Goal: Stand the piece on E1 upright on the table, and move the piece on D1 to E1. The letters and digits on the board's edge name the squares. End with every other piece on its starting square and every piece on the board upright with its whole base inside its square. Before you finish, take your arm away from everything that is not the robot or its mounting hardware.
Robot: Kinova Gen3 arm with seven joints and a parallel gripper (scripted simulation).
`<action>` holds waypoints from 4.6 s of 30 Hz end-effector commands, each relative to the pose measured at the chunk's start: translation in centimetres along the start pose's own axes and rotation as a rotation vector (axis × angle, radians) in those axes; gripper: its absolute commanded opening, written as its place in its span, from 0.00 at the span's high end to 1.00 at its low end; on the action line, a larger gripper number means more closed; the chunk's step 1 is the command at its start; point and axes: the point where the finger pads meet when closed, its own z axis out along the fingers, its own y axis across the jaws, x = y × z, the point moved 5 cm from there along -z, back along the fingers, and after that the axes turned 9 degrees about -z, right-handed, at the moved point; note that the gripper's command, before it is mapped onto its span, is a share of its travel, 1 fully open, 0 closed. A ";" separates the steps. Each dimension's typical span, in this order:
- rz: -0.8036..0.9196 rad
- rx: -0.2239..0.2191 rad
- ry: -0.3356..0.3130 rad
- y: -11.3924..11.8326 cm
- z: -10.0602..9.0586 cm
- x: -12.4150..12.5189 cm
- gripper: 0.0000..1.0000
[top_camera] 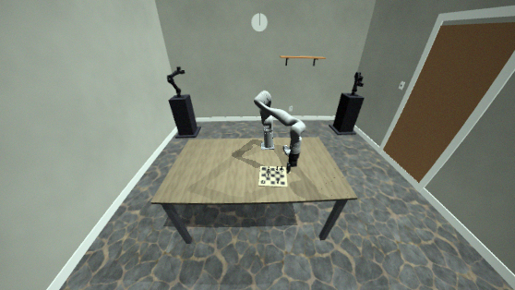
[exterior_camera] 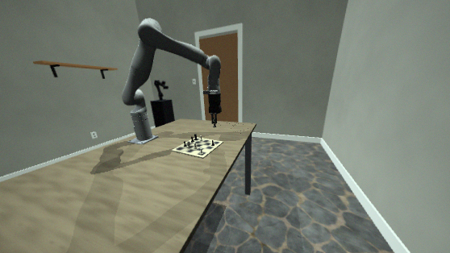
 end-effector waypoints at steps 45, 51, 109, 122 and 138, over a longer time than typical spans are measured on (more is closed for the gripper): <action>0.085 0.012 0.003 0.4 7.0 -3.2 1.00; 0.086 0.012 0.003 0.3 9.0 -3.2 1.00; 0.087 0.014 0.002 0.1 9.5 -3.2 1.00; 0.087 0.014 0.002 0.1 9.5 -3.2 1.00; 0.087 0.015 0.002 0.1 9.5 -3.2 1.00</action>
